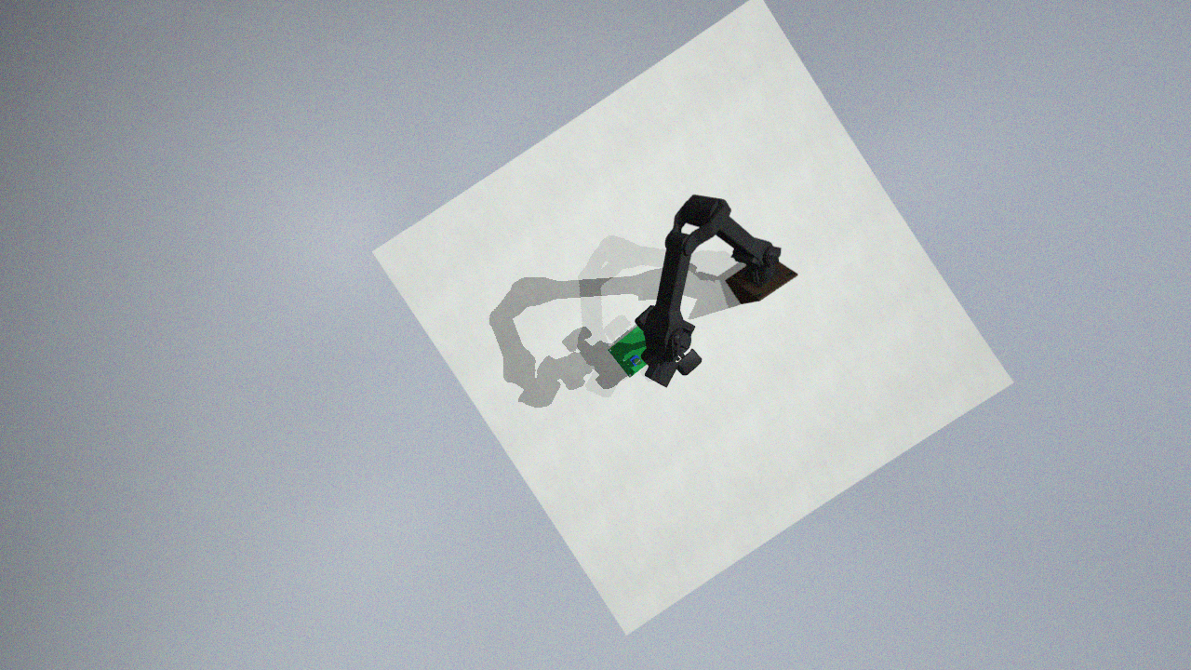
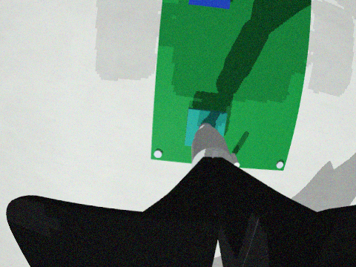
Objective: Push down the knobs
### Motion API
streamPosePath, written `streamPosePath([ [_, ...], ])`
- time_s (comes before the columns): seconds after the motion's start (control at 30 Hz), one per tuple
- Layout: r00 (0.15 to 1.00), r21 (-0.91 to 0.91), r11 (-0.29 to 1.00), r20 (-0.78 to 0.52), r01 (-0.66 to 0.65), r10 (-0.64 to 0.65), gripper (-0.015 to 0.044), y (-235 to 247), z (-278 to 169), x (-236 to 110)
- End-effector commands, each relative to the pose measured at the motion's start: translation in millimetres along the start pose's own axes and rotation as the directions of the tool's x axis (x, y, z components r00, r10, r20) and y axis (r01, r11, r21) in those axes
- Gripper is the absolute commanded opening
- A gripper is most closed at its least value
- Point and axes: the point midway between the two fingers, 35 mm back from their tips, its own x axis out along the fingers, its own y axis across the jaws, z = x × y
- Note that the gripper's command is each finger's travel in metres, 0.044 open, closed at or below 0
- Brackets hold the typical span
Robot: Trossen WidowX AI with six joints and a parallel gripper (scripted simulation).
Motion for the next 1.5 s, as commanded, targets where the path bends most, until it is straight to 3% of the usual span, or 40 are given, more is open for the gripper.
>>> streamPosePath([
  [0.0,1.000,-0.005,1.000,0.001,0.003,-0.003,0.0000,0,0,0],
  [1.47,1.000,-0.005,1.000,0.001,0.004,-0.004,0.0000,-1,0,12],
])
